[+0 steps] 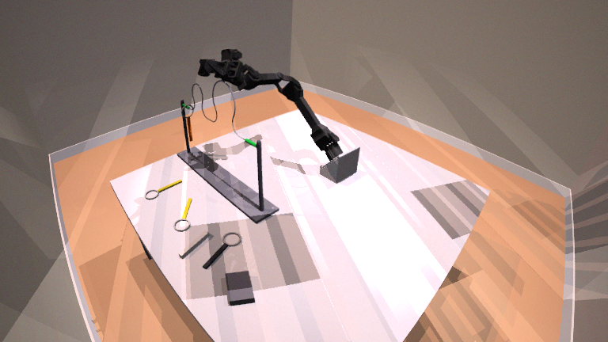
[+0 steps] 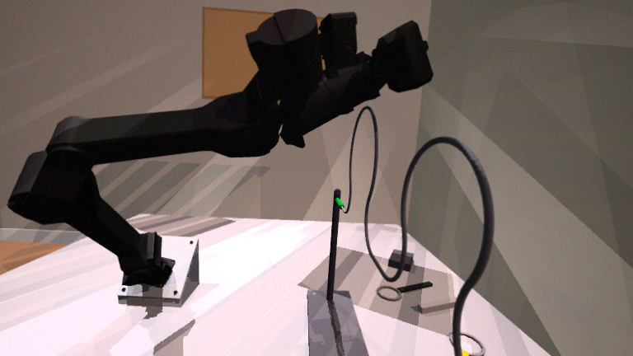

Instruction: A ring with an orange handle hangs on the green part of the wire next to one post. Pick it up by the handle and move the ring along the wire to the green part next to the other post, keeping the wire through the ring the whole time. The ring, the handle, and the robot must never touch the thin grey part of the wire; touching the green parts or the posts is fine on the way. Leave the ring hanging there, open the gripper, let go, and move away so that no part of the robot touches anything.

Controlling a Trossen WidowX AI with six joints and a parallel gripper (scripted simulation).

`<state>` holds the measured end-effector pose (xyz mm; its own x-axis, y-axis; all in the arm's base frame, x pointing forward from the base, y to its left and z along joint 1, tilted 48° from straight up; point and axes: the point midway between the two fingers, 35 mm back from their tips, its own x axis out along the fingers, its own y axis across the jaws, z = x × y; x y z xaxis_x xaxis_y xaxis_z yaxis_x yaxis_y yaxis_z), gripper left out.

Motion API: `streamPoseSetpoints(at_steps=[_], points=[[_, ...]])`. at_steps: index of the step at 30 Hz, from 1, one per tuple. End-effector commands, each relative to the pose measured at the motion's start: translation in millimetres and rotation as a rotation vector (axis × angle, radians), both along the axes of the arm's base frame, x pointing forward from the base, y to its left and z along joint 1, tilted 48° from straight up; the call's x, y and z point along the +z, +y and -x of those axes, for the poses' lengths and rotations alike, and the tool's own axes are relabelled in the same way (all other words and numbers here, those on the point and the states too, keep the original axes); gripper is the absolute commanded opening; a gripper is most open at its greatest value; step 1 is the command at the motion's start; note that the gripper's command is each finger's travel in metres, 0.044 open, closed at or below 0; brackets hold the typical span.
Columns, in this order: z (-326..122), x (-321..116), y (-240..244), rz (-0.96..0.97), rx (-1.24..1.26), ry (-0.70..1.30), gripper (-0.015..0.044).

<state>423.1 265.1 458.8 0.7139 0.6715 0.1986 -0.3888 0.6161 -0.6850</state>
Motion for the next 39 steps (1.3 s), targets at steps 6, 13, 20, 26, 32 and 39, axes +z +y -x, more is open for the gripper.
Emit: streamPoseSetpoints(at_steps=[6, 13, 20, 26, 32, 39], points=[[6.0, 62.9, -86.7, -0.003, -0.133, -0.16, 0.016], [12.0, 84.9, -172.1, -0.043, -0.297, -0.128, 0.016], [30.3, 99.5, -246.5, -0.094, -0.444, -0.096, 0.016], [29.9, 90.7, -295.2, -0.105, -0.515, -0.05, 0.016], [20.9, 66.3, -349.9, -0.057, -0.573, 0.013, 0.016], [20.0, 44.4, -368.1, 0.006, -0.553, 0.046, 0.016]])
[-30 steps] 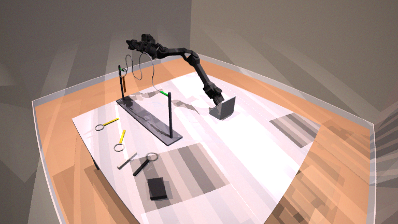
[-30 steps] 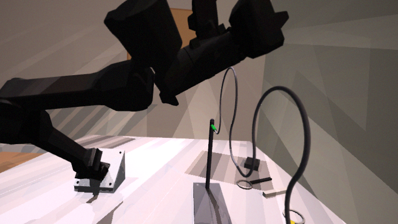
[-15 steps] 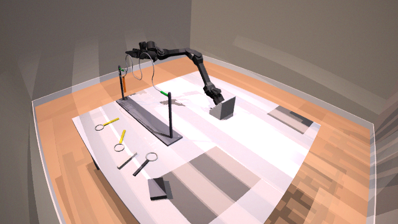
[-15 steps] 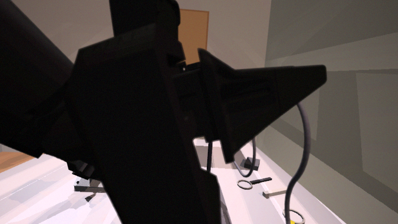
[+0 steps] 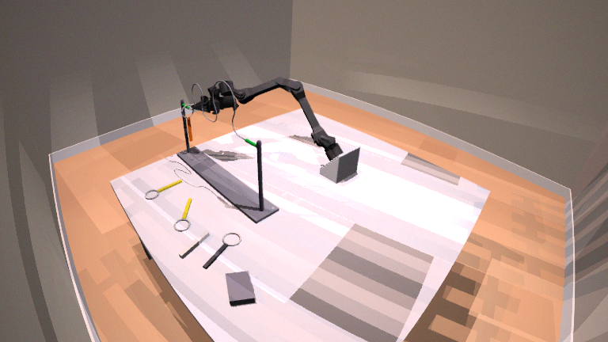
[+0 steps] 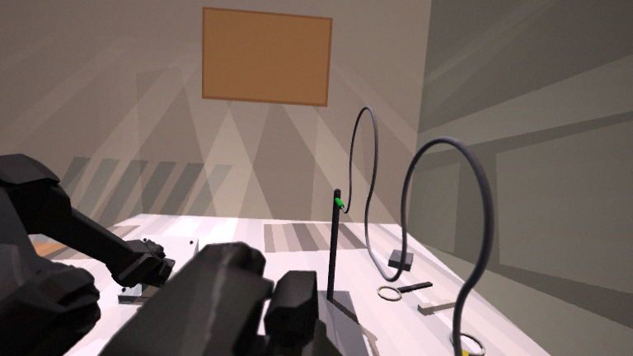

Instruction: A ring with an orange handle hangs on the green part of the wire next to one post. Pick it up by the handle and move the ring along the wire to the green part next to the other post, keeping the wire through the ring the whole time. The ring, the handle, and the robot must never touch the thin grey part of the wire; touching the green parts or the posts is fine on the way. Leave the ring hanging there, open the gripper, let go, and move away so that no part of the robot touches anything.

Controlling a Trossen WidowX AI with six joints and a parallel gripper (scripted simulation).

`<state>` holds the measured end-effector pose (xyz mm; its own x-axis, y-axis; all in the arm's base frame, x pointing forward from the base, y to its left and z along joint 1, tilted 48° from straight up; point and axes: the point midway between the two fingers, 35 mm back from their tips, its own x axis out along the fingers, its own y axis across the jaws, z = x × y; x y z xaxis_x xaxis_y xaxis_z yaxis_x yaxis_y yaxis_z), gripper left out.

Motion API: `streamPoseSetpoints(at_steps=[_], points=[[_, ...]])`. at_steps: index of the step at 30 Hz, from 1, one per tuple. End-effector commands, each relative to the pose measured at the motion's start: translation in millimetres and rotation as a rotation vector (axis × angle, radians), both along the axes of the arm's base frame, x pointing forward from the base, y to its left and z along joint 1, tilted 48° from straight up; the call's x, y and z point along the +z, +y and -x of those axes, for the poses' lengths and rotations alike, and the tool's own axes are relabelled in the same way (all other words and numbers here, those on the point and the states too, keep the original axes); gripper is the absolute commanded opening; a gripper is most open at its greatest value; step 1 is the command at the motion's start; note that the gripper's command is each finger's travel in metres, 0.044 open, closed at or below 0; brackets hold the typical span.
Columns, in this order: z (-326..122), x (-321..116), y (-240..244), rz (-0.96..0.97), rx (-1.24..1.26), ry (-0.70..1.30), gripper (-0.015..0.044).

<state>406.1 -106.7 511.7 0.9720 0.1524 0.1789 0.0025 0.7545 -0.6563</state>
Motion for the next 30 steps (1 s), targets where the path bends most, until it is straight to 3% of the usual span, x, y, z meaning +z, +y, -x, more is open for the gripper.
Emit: streamPoseSetpoints(at_steps=[1, 9, 17, 25, 30], points=[[1.4, -13.7, -6.6, 0.045, 0.036, 0.029, 0.016], [5.1, -56.6, -93.1, 0.128, 0.023, 0.108, 0.016], [37.8, -100.0, -178.4, 0.172, 0.023, 0.159, 0.016], [40.7, -102.9, -184.1, 0.175, 0.023, 0.162, 0.016], [14.1, -82.4, -156.2, 0.173, 0.023, 0.159, 0.016]])
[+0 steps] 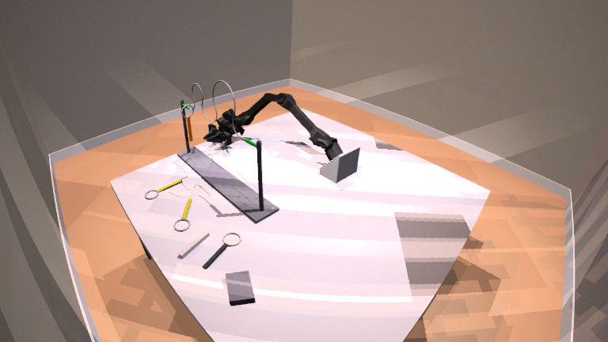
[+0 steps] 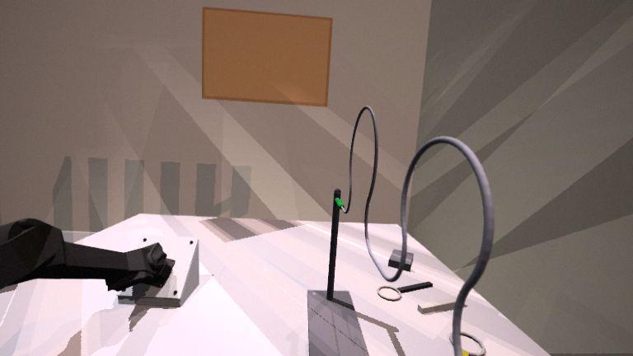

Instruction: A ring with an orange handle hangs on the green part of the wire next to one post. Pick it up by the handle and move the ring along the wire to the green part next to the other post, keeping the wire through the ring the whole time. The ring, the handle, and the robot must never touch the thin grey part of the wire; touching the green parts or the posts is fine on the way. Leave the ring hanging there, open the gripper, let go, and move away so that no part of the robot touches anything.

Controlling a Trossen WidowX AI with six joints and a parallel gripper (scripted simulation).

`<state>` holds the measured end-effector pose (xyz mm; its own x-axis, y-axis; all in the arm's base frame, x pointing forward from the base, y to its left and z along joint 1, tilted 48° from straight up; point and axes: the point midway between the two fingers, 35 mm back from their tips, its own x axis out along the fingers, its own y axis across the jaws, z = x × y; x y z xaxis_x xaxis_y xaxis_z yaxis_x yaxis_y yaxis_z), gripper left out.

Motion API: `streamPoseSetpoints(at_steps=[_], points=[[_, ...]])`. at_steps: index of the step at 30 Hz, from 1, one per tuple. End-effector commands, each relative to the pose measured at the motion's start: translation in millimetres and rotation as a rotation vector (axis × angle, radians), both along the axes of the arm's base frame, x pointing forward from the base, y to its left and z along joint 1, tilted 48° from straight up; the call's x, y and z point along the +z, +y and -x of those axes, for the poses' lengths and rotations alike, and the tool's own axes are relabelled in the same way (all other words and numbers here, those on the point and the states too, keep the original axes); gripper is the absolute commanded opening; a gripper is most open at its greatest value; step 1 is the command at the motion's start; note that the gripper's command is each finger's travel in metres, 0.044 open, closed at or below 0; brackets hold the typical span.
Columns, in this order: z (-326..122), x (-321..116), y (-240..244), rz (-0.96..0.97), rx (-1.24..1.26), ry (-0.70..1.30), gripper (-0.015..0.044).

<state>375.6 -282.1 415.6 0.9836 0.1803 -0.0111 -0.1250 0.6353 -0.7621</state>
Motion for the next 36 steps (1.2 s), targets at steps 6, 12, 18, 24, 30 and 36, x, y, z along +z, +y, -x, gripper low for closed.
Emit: streamPoseSetpoints(at_steps=[6, 12, 18, 24, 30, 36], points=[[-30.2, 23.8, 37.5, 0.004, 0.01, -0.008, 0.016], [-34.0, 24.1, 37.8, 0.003, 0.01, -0.008, 0.016], [-43.1, 24.6, 38.6, 0.003, 0.01, -0.009, 0.016], [-52.3, 25.0, 39.7, 0.003, 0.01, -0.009, 0.016], [-61.7, 25.5, 41.0, 0.002, 0.01, -0.01, 0.016], [-71.2, 25.9, 42.5, 0.002, 0.01, -0.011, 0.016]])
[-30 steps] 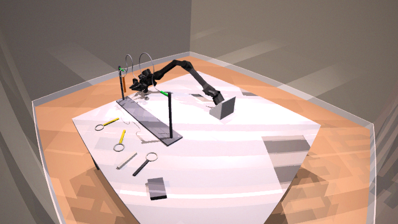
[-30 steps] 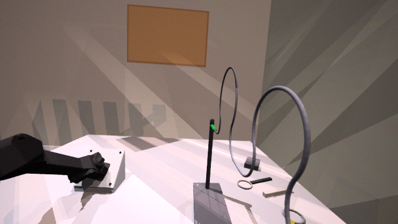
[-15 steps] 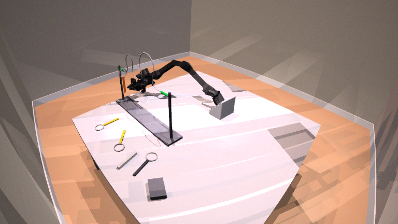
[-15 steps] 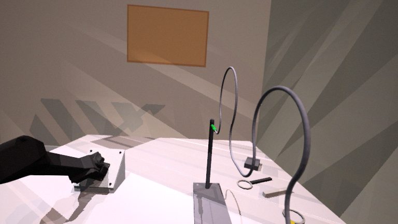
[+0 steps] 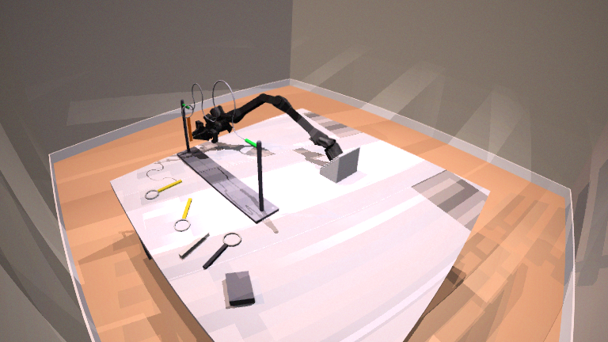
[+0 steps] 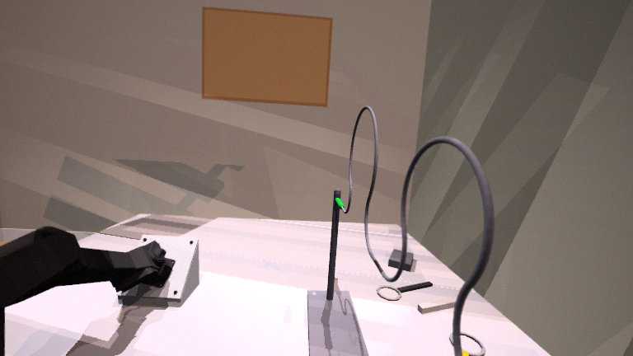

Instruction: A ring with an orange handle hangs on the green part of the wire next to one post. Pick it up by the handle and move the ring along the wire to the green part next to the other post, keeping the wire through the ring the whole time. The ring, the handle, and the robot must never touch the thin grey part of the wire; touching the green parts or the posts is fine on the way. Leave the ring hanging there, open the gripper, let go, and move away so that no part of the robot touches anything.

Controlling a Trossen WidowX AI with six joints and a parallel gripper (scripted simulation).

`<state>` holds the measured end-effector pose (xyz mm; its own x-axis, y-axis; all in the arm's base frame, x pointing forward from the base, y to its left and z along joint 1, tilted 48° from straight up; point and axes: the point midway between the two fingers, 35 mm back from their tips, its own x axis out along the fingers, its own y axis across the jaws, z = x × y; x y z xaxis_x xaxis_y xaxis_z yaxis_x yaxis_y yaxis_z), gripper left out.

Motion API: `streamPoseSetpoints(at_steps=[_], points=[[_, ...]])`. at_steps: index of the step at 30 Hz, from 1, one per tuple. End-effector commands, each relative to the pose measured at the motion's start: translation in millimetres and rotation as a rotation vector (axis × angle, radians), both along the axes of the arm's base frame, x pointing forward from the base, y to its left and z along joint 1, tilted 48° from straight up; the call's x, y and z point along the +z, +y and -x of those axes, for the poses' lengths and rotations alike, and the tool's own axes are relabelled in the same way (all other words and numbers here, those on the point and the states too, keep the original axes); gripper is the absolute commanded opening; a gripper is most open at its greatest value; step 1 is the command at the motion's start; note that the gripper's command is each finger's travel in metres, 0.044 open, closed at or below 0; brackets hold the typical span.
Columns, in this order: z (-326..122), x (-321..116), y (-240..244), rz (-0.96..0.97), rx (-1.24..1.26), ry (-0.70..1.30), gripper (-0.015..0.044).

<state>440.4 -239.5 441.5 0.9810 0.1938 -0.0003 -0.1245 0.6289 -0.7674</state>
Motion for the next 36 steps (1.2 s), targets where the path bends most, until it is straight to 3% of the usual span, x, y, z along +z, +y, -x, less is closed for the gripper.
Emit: streamPoseSetpoints(at_steps=[1, 36], points=[[-7.9, 0.1, 0.2, -0.005, -0.004, 0.001, 0.016], [-37.0, -0.1, 7.0, -0.007, -0.004, -0.001, 0.016]])
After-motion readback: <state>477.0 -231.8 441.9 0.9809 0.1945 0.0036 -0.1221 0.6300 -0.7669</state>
